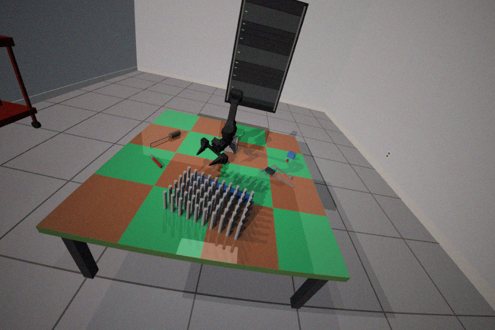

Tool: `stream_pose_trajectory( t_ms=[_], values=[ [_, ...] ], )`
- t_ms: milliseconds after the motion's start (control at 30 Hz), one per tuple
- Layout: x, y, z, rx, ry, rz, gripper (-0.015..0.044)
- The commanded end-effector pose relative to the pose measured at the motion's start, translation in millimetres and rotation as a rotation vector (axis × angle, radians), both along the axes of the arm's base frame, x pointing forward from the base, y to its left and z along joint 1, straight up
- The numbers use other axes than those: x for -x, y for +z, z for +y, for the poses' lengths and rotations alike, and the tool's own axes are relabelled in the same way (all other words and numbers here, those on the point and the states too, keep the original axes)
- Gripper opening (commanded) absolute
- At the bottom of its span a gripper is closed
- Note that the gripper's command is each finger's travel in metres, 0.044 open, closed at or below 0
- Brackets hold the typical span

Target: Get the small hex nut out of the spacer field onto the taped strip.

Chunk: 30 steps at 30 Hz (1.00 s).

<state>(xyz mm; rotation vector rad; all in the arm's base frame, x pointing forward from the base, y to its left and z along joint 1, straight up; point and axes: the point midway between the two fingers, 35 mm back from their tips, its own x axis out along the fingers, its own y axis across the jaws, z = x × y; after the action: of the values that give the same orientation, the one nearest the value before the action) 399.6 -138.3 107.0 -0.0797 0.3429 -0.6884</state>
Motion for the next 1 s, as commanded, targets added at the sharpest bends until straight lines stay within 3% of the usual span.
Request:
stream_pose_trajectory(
  t_ms=[0, 200, 967],
  values=[
    [-9, -3, 68, 0.016, 0.198, 0.019, 0.0440],
    [-8, -4, 141, 0.036, 0.412, 0.029, 0.0440],
    [-8, -4, 141, 0.036, 0.412, 0.029, 0.0440]
  ],
)
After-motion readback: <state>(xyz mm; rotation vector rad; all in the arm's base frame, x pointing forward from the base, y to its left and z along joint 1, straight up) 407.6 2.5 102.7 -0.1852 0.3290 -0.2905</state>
